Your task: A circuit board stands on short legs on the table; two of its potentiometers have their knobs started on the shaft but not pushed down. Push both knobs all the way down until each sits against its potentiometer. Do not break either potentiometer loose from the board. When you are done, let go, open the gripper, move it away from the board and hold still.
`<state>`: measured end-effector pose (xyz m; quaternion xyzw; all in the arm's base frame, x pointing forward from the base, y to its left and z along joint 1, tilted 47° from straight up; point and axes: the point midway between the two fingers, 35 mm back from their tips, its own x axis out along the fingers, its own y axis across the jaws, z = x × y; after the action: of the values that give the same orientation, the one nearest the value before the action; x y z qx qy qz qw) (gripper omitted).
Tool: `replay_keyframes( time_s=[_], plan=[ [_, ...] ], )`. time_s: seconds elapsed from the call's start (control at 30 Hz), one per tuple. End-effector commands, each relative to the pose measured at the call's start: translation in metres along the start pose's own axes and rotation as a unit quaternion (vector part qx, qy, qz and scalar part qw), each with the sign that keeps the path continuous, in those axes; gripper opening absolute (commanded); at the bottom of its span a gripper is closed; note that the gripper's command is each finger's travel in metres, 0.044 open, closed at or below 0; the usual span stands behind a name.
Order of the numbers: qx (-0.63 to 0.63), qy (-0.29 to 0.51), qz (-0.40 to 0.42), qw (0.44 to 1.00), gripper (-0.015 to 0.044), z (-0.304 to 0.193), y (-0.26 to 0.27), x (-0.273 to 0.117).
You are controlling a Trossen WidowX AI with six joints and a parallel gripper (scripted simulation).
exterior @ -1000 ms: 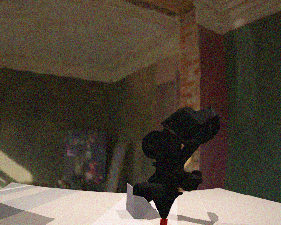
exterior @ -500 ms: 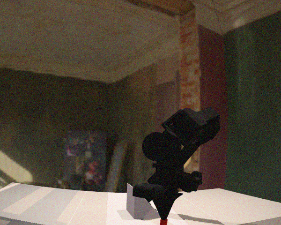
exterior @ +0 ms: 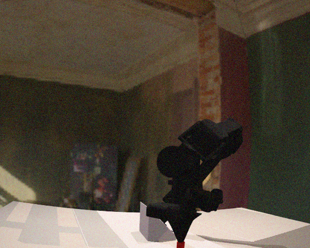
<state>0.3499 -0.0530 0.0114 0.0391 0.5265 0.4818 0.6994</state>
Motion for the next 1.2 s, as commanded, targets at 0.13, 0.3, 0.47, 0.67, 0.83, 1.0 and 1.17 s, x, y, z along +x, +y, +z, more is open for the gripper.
replay_keyframes(
  time_s=[0.13, 0.3, 0.47, 0.67, 0.83, 1.0, 1.17],
  plan=[
    [0.003, -0.002, 0.002, 1.0, 0.0, 0.0, 0.001, 0.007],
    [0.003, -0.002, 0.002, 1.0, 0.0, 0.0, 0.001, 0.007],
    [0.003, -0.002, 0.002, 1.0, 0.0, 0.0, 0.001, 0.01],
    [0.003, -0.002, 0.002, 1.0, 0.0, 0.0, 0.001, 0.014],
    [0.003, -0.002, 0.002, 1.0, 0.0, 0.0, 0.001, 0.014],
    [0.003, -0.002, 0.002, 1.0, 0.0, 0.0, 0.001, 0.018],
    [0.003, -0.002, 0.002, 1.0, 0.0, 0.0, 0.001, 0.019]
  ],
)
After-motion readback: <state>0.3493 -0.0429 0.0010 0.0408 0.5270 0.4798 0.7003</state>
